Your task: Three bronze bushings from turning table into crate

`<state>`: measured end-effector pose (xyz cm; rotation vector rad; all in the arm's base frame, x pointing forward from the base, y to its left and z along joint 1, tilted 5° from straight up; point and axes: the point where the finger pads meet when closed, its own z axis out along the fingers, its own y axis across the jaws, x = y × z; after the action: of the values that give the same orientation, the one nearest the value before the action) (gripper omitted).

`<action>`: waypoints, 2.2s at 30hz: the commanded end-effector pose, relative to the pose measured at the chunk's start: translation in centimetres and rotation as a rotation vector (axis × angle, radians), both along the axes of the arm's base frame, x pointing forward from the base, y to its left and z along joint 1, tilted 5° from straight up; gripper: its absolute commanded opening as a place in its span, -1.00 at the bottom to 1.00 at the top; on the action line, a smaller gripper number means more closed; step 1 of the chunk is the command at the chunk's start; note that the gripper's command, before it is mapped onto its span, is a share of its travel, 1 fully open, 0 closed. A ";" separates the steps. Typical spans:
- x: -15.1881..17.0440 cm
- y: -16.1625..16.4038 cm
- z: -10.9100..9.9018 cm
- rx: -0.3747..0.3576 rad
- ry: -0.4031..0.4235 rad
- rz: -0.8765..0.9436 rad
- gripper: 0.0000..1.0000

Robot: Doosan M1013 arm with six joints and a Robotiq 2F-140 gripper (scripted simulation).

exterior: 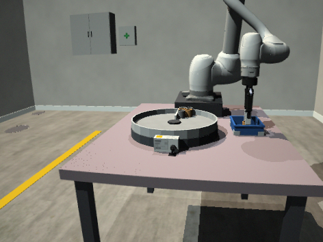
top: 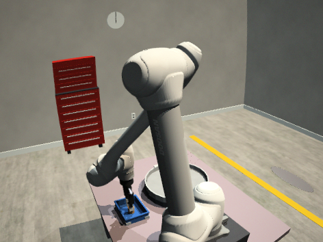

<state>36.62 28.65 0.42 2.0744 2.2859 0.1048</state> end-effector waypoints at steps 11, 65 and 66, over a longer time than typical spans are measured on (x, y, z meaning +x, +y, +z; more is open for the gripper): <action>0.0 0.0 0.0 0.000 0.000 0.000 -1.00; -0.2 0.0 2.7 0.000 0.000 0.000 -0.43; -0.3 0.0 3.1 0.000 0.000 0.000 -0.43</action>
<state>36.48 28.63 2.24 2.0744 2.2858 0.1050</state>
